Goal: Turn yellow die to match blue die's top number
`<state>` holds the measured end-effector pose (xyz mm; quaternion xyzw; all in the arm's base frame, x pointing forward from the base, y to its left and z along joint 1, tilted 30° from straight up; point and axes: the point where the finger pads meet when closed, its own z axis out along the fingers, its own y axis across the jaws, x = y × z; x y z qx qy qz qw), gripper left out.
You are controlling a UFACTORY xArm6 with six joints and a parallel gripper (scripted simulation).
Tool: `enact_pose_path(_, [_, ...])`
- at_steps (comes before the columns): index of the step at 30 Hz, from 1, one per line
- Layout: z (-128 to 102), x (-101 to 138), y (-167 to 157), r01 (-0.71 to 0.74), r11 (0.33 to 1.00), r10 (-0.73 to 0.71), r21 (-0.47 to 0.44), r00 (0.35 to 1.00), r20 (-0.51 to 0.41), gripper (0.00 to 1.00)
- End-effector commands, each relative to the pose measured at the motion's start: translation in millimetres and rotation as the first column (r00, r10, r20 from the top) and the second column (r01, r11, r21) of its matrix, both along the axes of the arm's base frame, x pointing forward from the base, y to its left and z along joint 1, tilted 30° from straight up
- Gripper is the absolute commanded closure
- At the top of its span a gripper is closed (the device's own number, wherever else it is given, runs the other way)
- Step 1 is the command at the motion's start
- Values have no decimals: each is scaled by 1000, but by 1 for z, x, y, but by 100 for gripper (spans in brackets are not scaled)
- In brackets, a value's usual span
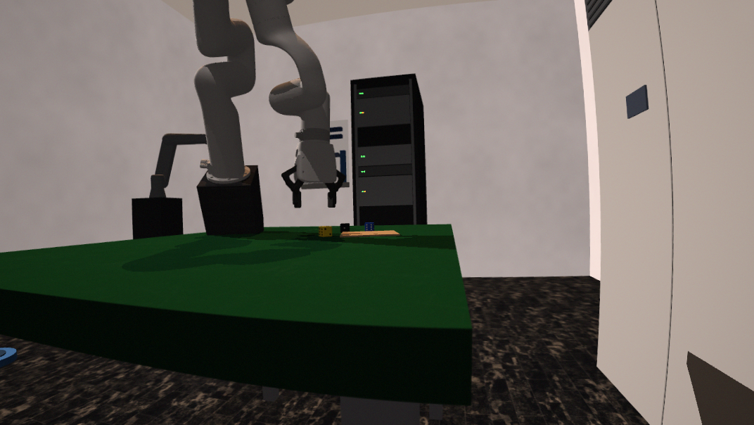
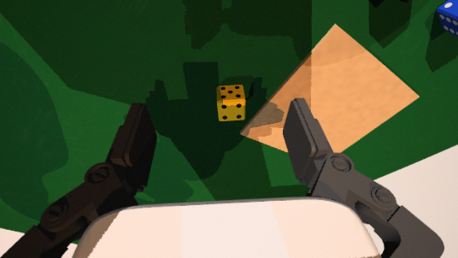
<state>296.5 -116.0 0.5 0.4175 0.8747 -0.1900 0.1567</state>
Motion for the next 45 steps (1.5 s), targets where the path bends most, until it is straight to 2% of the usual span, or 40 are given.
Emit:
enact_pose_path(1, [-16, 8, -9, -5, 1000, 6, -12, 1000, 23, 0])
enact_pose_path(45, [-21, 9, -12, -5, 1000, 6, -12, 1000, 23, 0])
